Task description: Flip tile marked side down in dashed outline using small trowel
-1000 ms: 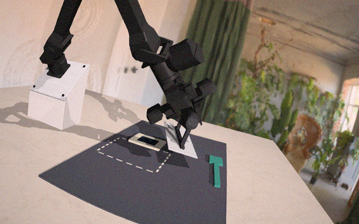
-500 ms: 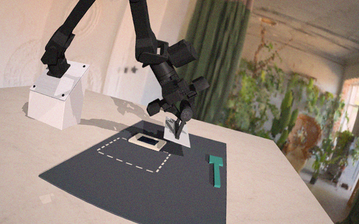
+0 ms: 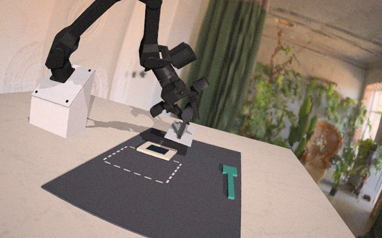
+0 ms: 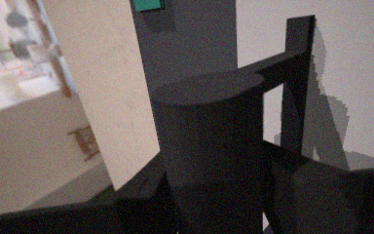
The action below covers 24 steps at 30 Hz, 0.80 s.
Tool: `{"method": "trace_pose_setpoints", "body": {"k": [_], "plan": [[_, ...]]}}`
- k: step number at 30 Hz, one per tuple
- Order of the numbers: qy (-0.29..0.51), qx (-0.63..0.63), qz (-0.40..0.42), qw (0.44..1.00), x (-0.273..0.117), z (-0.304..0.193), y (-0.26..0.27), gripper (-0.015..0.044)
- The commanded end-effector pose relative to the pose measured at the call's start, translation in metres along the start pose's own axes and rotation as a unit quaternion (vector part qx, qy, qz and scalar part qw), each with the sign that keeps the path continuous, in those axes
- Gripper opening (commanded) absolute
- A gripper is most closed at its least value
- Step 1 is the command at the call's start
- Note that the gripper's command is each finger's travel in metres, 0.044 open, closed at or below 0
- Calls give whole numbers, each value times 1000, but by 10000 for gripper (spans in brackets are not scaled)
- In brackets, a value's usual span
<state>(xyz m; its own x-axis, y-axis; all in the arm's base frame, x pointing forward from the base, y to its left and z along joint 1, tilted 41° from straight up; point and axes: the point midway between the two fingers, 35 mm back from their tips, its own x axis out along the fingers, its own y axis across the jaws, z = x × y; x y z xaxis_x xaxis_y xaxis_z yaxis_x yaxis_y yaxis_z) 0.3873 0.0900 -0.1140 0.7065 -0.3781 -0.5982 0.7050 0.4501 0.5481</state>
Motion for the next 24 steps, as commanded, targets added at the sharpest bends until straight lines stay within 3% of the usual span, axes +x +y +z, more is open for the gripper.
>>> {"method": "trace_pose_setpoints", "body": {"k": [1,14,24], "plan": [[-7,13,15,1000,-7,-14,-4,0],[-33,50,56,997,-30,-51,-34,0],[-33,50,56,997,-24,-51,-39,0]]}}
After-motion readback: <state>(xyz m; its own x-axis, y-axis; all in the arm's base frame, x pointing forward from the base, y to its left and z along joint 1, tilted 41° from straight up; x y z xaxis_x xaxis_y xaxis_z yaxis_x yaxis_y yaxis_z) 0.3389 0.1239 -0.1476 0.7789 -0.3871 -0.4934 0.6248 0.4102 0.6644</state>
